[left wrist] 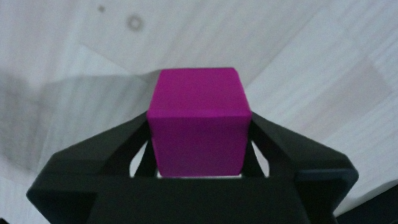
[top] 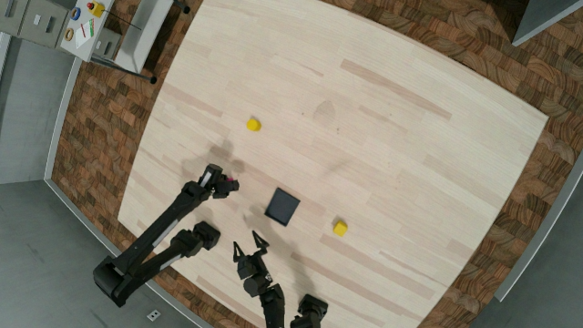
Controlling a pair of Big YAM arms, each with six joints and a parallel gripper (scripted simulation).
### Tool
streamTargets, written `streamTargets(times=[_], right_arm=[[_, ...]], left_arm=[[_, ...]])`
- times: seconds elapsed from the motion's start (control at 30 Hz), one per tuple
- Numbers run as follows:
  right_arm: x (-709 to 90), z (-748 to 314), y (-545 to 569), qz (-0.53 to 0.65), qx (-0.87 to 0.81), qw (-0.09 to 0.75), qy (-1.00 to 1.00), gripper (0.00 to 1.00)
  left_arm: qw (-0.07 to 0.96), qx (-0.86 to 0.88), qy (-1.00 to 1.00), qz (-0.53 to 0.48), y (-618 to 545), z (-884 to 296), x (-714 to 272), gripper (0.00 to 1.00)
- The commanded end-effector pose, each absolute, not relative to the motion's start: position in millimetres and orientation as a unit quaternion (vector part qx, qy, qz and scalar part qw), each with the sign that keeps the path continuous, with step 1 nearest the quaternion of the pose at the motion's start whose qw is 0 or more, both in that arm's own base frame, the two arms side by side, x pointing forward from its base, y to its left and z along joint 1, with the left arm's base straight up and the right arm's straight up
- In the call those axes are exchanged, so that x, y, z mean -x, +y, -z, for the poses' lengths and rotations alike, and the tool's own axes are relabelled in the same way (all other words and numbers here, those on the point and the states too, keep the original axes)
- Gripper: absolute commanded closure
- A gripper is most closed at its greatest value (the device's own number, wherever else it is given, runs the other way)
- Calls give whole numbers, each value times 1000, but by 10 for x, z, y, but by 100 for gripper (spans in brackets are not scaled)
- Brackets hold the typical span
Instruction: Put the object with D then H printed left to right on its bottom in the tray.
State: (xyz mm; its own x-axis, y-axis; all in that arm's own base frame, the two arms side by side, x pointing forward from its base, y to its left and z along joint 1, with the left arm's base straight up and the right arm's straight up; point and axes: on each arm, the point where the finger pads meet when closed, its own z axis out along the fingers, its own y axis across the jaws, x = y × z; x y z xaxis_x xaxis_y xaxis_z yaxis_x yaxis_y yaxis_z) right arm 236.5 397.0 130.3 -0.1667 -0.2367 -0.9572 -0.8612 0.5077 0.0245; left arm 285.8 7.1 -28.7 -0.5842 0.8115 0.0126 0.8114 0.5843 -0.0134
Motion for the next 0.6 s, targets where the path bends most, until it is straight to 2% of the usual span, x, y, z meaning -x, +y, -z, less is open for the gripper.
streamTargets(times=[0.0, 0.1, 0.13, 0.2, 0.37, 0.57], right_arm=[[-2300, -1327, 4022, -320, 386, 524, 689, 0], [-2307, -1330, 4023, -320, 383, 527, 688, 0], [-2301, -1338, 4031, -322, 382, 529, 686, 0], [-2306, -1341, 4016, -322, 379, 532, 685, 0], [-2396, -1852, 4132, -348, 355, 577, 648, 0], [-2484, -1885, 4059, -352, 331, 578, 658, 0]], left_arm=[[-11, 457, -890, 7, 73, 235, -3074, 61], [-11, 457, -890, 7, 72, 233, -3079, 67], [-11, 457, -890, 7, 71, 210, -3057, 79], [-16, 457, -889, 9, 72, 86, -3083, 59], [-18, 457, -889, 11, 33, -292, -3083, 59], [-22, 456, -890, 3, -156, -412, -3150, 59]])
